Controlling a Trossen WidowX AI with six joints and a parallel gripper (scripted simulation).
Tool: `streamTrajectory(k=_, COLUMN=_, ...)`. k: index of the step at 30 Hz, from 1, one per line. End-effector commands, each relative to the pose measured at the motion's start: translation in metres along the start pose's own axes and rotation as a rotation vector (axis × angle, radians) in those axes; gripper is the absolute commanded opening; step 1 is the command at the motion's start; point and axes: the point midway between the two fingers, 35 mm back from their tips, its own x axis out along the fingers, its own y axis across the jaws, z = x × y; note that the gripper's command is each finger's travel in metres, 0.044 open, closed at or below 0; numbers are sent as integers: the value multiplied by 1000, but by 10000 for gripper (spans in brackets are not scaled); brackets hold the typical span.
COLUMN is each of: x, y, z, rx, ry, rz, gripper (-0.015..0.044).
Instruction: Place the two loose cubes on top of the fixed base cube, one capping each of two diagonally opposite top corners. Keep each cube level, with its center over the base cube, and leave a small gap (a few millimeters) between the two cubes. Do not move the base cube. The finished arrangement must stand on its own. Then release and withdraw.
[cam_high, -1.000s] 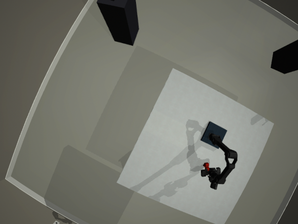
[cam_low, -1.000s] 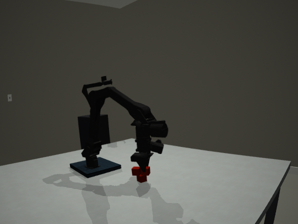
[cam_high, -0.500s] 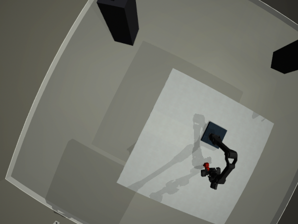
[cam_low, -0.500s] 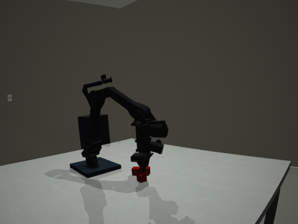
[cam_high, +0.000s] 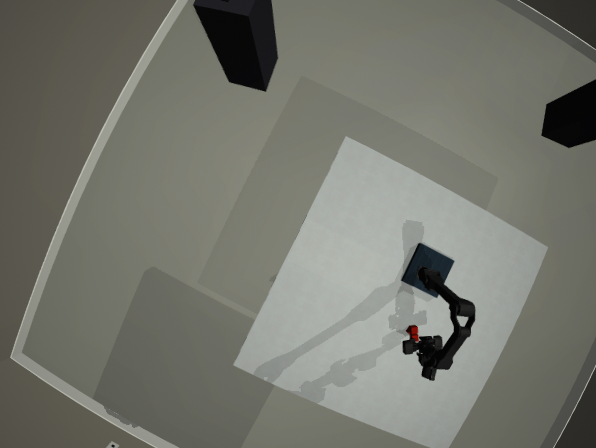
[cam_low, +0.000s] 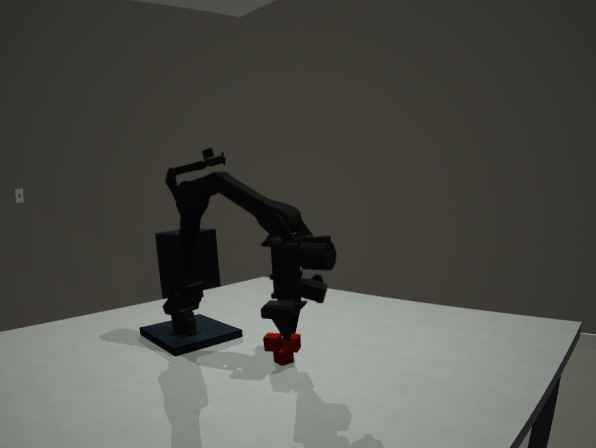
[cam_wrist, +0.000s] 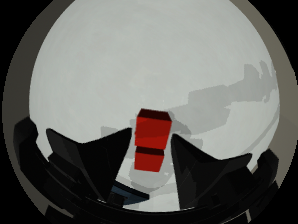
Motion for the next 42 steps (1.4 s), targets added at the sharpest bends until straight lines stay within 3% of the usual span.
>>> streamTrajectory(k=1, x=-8, y=0, z=0, rx=0, ry=-2, rz=-1, gripper=205)
streamTrajectory(k=35, x=-53, y=0, z=0, rx=0, ry=-2, rz=-1, gripper=205)
streamTrajectory(k=42, x=-60, y=0, z=0, rx=1, ry=-4, rz=-1, gripper=389)
